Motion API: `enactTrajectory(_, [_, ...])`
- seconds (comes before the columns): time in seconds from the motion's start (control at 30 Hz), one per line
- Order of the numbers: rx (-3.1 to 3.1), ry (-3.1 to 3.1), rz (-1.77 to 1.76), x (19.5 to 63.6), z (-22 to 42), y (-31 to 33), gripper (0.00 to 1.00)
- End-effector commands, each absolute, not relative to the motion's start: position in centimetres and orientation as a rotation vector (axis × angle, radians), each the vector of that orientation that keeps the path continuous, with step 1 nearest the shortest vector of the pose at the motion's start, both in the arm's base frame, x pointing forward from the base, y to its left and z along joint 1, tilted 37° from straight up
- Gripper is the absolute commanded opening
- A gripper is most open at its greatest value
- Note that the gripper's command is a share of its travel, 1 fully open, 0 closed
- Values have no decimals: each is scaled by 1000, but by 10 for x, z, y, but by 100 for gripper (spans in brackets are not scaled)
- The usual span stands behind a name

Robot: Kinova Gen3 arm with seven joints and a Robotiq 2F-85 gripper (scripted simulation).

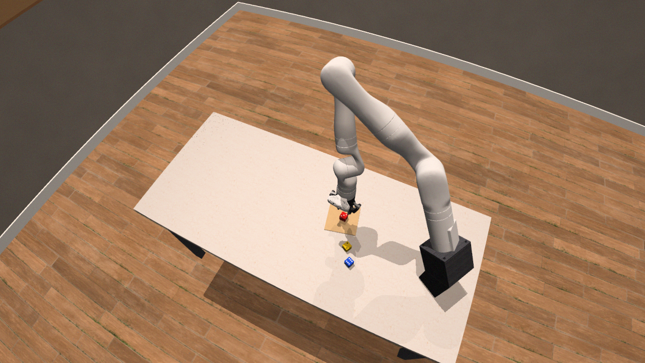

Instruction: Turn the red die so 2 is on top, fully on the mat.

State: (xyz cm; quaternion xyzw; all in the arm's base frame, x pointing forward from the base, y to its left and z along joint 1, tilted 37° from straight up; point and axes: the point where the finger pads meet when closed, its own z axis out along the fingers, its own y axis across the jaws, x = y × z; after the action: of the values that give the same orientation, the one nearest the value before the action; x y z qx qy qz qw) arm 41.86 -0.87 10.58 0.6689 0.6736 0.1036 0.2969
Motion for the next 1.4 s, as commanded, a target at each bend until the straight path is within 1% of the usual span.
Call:
enactTrajectory(0.0, [1779, 1788, 275, 422, 101, -11, 46])
enactTrajectory(0.7, [1779, 1788, 275, 436, 78, -19, 46])
enactTrajectory(1.37, [1779, 1788, 275, 438, 75, -19, 46])
